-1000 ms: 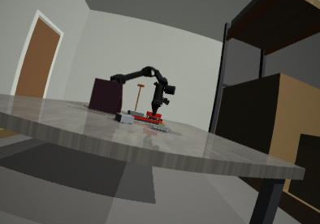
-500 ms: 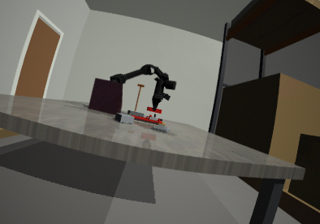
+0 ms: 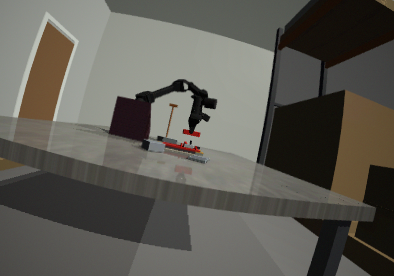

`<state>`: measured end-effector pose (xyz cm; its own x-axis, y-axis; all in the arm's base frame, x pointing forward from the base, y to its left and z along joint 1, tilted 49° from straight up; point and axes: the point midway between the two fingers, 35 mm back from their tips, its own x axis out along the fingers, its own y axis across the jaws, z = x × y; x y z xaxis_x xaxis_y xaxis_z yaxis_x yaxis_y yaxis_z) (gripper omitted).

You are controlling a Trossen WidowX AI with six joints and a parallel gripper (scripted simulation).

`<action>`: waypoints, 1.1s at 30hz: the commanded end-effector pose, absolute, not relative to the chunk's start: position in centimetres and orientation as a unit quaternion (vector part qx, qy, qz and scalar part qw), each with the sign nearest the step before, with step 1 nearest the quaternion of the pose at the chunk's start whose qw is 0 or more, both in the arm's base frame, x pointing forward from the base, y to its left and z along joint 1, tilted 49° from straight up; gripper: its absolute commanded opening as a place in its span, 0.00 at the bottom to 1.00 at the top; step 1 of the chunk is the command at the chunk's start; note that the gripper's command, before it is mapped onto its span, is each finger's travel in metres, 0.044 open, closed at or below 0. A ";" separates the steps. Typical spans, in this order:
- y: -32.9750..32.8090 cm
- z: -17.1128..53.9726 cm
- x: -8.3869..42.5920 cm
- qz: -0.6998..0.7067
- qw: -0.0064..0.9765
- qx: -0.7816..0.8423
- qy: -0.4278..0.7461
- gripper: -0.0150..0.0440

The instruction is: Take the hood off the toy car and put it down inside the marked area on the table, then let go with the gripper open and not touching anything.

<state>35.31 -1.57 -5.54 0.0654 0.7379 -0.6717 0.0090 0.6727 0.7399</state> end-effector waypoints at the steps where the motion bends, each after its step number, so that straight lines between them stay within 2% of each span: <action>1: -0.7 -4.2 35.4 0.272 0.668 0.299 0.624 0.25; 33: 7.7 5.5 32.8 0.274 0.669 0.298 0.623 0.25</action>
<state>33.27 7.11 4.67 0.0705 0.7344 -0.6750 0.0021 0.6766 0.7364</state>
